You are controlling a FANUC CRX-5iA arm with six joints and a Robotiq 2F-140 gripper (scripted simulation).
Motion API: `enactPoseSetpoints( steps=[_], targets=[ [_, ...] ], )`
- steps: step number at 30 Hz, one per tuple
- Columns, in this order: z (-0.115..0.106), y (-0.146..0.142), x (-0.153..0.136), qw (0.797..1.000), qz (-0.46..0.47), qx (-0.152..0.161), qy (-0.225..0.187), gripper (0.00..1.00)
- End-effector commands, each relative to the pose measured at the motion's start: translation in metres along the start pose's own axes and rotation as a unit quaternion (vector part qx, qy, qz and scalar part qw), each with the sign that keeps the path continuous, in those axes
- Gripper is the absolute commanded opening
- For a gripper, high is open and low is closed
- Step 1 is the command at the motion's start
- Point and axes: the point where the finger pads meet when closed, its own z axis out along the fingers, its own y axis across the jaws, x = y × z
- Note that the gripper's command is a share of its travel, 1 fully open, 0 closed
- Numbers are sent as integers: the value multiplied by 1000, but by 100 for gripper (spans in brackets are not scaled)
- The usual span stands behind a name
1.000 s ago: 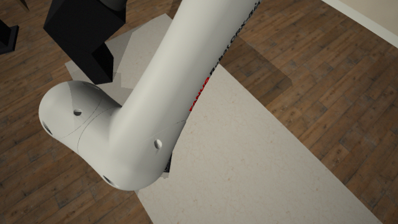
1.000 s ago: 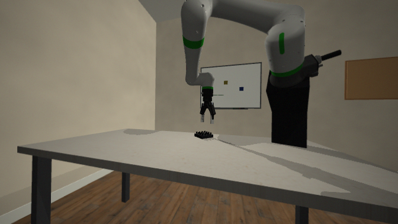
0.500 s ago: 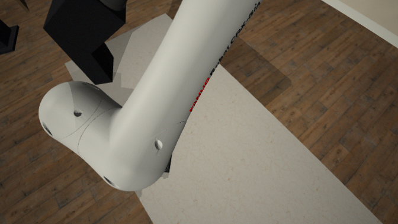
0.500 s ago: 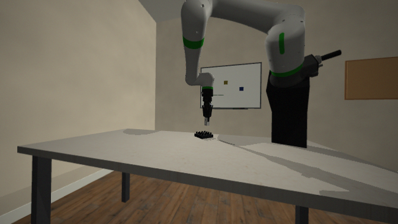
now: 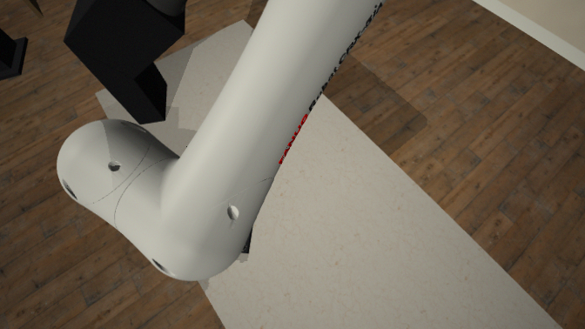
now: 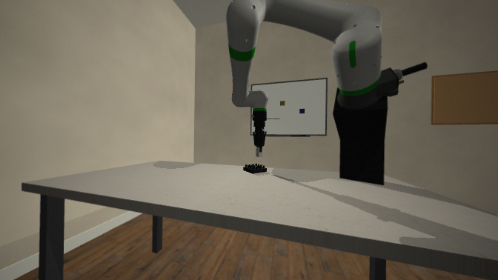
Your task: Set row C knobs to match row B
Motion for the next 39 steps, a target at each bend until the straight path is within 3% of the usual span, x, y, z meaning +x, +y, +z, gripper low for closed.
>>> enactPoseSetpoints(
  steps=[1,22,39],
  targets=[
    [0,0,0,1000,0,0,0,12],
    [5,0,0,1000,0,0,0,12],
    [23,-1,0,1000,0,0,0,12]
  ],
)
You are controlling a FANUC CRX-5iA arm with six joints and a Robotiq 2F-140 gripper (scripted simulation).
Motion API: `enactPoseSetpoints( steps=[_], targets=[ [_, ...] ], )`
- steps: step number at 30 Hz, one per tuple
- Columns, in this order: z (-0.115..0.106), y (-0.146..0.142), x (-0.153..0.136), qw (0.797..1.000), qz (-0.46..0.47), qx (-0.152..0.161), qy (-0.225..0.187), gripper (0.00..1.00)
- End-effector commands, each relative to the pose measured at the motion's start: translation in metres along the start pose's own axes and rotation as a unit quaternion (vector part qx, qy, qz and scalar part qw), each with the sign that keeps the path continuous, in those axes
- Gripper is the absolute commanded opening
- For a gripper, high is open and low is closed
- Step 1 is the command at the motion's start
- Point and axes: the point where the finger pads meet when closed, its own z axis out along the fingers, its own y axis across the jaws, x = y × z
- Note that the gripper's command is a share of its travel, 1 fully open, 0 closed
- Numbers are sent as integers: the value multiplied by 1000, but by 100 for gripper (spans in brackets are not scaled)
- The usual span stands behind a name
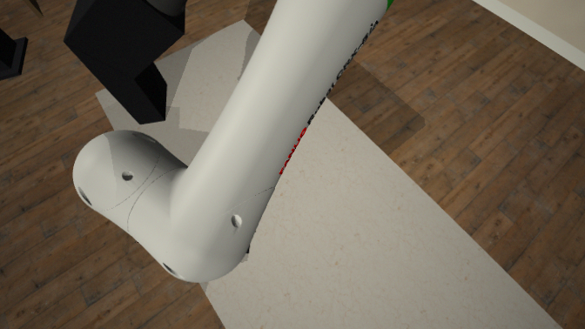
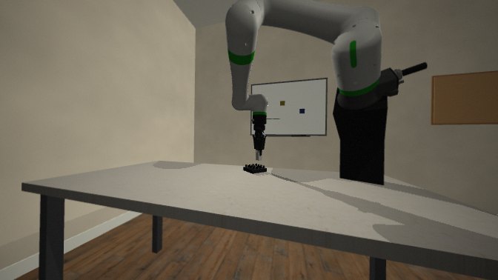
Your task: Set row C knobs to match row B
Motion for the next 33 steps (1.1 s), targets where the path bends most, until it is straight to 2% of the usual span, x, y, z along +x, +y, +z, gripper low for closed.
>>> enactPoseSetpoints(
  steps=[1,15,33],
  targets=[
    [2,0,0,1000,0,0,0,12],
    [17,0,0,1000,0,0,0,12],
    [21,-1,0,1000,0,0,0,12]
  ],
)
